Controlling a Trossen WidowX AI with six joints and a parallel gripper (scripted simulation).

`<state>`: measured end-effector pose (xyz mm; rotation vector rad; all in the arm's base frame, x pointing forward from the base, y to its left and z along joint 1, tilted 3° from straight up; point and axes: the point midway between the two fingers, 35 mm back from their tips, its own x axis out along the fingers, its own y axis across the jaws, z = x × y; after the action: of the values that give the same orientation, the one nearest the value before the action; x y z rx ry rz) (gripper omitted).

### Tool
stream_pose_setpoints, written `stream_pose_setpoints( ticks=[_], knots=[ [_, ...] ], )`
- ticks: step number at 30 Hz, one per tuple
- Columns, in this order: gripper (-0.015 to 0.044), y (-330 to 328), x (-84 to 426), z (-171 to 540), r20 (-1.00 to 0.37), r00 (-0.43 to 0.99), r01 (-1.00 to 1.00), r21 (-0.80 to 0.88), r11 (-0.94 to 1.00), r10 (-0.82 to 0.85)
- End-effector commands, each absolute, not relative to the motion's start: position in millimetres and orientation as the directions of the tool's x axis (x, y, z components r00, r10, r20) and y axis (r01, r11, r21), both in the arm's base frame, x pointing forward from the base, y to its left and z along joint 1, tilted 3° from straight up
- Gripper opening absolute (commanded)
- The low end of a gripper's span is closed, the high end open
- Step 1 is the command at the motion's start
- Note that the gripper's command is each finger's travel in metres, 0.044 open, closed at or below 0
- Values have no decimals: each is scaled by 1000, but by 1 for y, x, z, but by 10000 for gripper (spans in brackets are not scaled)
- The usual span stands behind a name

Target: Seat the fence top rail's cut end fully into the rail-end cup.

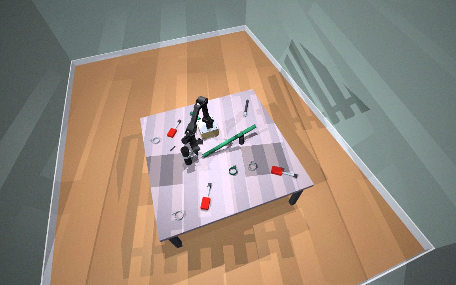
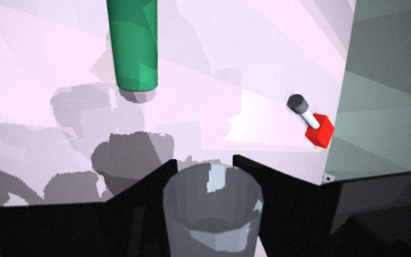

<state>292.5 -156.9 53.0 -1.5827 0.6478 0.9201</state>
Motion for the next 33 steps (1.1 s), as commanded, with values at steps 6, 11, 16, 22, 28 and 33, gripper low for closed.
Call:
stream_pose_setpoints(
  ticks=[6, 11, 16, 22, 28, 33],
  knots=[
    [394, -148, 291, 62, -837, 543, -812, -545, -209, 71],
    [440, -134, 288, 75, -837, 543, -812, -545, -208, 72],
    [440, -120, 283, 87, -836, 544, -812, -546, -208, 74],
    [440, -118, 285, 92, -832, 550, -808, -553, -205, 75],
    [440, -85, 283, 112, -846, 530, -838, -514, 182, 55],
    [440, -57, 275, 130, -852, 523, -734, -430, 525, 32]
  ],
)
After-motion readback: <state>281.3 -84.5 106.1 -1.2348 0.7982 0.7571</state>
